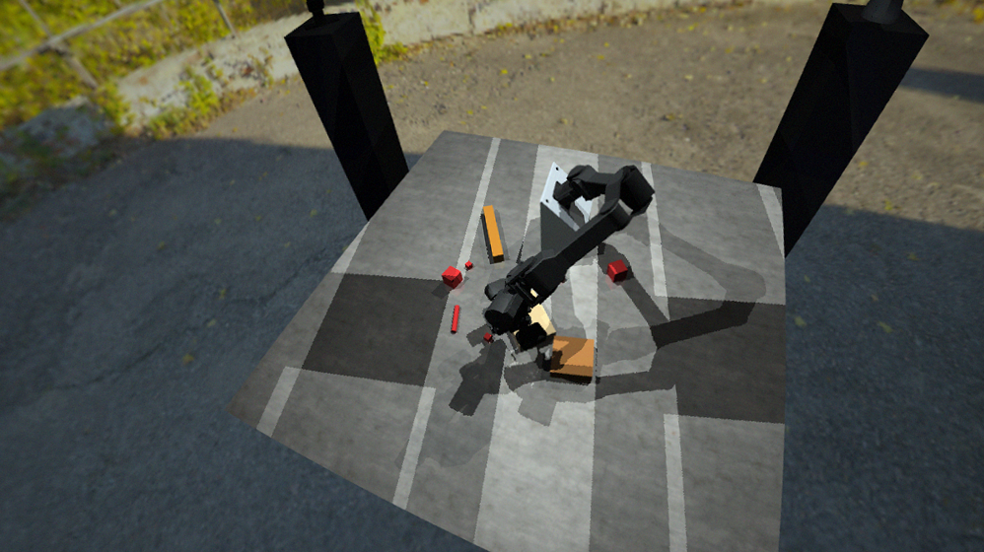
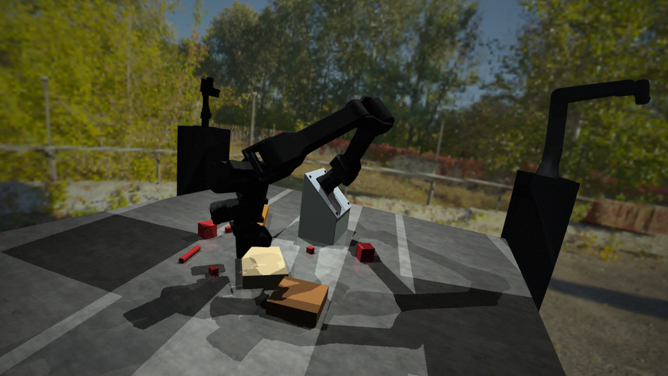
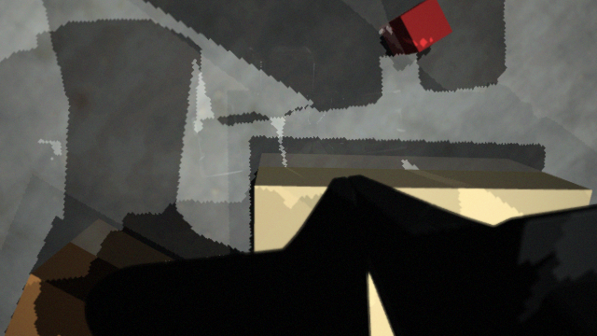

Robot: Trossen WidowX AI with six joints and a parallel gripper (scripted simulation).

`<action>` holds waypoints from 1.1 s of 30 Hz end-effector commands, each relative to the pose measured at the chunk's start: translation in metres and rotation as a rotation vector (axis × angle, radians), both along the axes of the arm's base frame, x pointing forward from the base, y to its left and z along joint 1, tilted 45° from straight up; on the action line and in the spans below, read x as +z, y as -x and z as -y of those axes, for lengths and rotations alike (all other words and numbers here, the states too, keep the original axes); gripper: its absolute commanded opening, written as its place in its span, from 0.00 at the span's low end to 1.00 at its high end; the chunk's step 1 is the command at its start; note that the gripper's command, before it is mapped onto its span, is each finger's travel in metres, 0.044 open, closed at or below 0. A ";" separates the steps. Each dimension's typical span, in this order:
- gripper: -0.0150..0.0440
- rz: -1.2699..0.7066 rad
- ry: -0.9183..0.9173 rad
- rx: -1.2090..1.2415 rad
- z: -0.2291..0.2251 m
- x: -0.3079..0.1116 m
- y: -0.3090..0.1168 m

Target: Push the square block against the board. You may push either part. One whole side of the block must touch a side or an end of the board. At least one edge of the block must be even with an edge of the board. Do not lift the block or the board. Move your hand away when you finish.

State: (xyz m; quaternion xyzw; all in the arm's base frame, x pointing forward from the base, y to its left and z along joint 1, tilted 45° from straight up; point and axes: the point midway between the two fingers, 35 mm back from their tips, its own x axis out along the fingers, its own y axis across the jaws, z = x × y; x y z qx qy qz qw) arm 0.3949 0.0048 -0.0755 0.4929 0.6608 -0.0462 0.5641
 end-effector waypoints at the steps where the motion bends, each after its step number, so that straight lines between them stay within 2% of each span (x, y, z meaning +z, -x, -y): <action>1: 0.25 -0.089 -0.093 -0.017 0.025 -0.021 0.011; 8: 0.25 -0.121 -0.131 -0.026 0.030 -0.031 0.017; 13: 0.25 -0.122 -0.134 -0.026 -0.007 -0.068 0.015; 33: 0.25 -0.121 -0.133 -0.026 0.004 -0.077 0.000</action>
